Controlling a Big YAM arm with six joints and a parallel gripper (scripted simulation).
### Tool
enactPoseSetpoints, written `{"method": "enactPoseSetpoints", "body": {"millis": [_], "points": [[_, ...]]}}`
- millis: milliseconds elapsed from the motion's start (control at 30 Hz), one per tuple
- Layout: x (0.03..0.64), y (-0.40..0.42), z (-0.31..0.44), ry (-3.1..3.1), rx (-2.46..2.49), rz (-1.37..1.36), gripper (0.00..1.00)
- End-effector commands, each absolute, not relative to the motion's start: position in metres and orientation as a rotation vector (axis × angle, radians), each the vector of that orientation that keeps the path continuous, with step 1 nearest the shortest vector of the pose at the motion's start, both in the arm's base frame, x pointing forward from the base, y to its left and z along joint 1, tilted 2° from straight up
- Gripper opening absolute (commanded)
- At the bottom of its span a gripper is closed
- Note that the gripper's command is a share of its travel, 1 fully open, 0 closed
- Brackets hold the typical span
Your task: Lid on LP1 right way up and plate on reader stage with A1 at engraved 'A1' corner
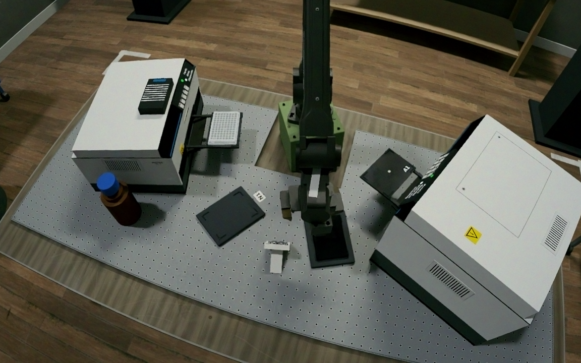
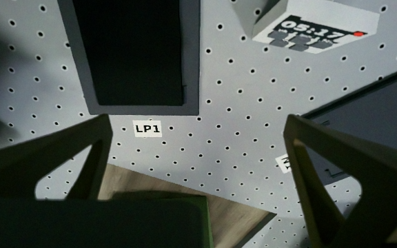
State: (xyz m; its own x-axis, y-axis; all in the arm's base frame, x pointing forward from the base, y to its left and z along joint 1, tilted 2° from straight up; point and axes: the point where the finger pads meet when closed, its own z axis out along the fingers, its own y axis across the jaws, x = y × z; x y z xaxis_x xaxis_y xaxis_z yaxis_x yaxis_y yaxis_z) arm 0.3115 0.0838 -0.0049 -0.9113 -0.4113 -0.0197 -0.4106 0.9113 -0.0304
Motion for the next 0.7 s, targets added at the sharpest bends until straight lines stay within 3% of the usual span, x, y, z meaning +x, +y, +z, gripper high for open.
{"method": "enactPoseSetpoints", "body": {"millis": [0,667], "points": [[0.333,0.075,0.014,2.980,-0.703,-0.030,1.00],[0.320,0.007,0.017,3.015,-0.687,-0.038,1.00]]}}
